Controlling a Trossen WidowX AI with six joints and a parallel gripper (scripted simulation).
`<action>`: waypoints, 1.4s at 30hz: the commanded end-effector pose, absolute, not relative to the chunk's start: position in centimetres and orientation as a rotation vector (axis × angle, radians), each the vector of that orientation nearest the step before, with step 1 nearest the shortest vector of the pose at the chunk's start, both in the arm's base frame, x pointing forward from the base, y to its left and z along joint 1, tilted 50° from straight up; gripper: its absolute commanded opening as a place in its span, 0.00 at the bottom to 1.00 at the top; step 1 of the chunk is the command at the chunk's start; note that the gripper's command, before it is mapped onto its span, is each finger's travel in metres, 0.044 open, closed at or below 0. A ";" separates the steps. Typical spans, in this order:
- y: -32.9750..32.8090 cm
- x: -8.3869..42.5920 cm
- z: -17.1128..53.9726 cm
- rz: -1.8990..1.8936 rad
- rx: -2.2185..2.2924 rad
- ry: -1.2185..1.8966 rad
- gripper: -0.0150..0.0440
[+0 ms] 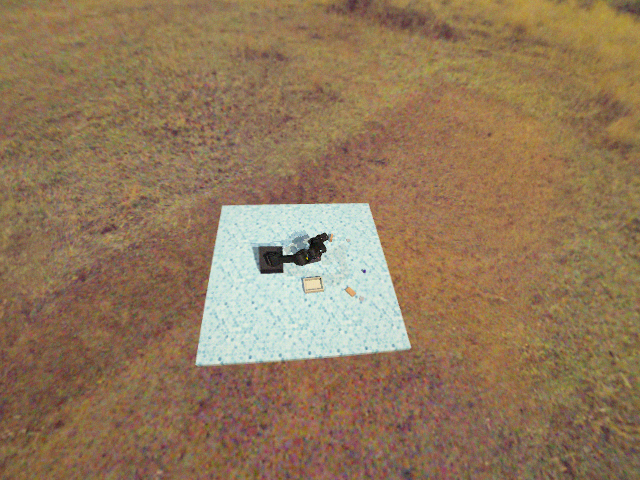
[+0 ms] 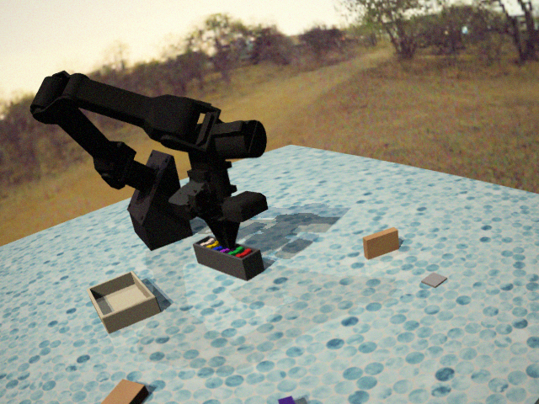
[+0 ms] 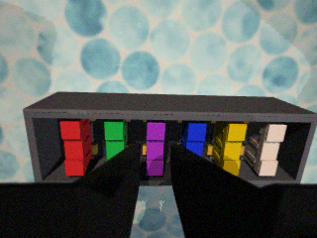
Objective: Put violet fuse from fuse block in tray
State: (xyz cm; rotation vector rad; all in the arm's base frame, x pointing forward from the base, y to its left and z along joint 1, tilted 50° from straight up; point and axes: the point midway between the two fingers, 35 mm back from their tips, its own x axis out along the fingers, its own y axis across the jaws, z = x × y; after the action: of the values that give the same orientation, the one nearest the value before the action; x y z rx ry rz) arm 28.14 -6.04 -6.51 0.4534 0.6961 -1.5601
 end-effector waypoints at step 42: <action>-5.7 28.2 -6.2 -1.559 0.453 0.696 0.25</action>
State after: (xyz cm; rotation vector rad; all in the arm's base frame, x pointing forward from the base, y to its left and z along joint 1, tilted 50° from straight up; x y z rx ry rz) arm 28.14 -5.98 -6.36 0.4469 0.6968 -1.5611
